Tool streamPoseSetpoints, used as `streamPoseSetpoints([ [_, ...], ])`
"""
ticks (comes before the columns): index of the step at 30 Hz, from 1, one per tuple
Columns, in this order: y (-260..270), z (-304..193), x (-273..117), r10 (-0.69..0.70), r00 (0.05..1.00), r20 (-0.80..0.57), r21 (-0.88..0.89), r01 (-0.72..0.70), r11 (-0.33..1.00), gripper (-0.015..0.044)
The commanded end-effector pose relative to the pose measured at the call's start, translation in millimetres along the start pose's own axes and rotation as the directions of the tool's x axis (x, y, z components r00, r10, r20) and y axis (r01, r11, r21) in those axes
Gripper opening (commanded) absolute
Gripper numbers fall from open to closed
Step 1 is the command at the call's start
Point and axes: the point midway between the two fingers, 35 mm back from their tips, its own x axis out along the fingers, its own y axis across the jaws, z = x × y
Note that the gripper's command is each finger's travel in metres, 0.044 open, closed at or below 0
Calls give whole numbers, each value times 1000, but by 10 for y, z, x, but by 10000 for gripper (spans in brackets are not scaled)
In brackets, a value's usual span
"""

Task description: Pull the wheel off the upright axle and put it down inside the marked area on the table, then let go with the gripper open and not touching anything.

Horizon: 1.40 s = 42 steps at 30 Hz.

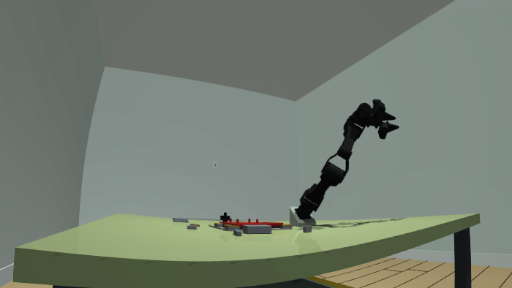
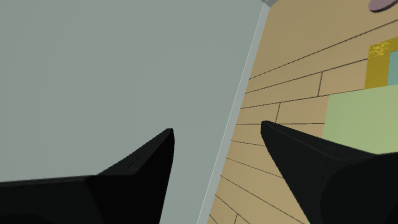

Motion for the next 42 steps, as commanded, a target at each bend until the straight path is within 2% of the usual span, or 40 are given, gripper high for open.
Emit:
streamPoseSetpoints([
  [1, 352, -95, -56, 116, 993, -14, -11, -116, 993, 300],
  [11, 1071, -308, -363, 372, 926, -59, -20, -374, 927, 300],
  [21, 1707, -516, -861, 602, 790, -113, -1, -606, 795, 300],
  [30, 2221, -739, -1498, 782, 595, -185, 36, -791, 611, 300],
  [42, 2650, -1033, -2572, 922, 255, -292, 121, -946, 300, 300],
])
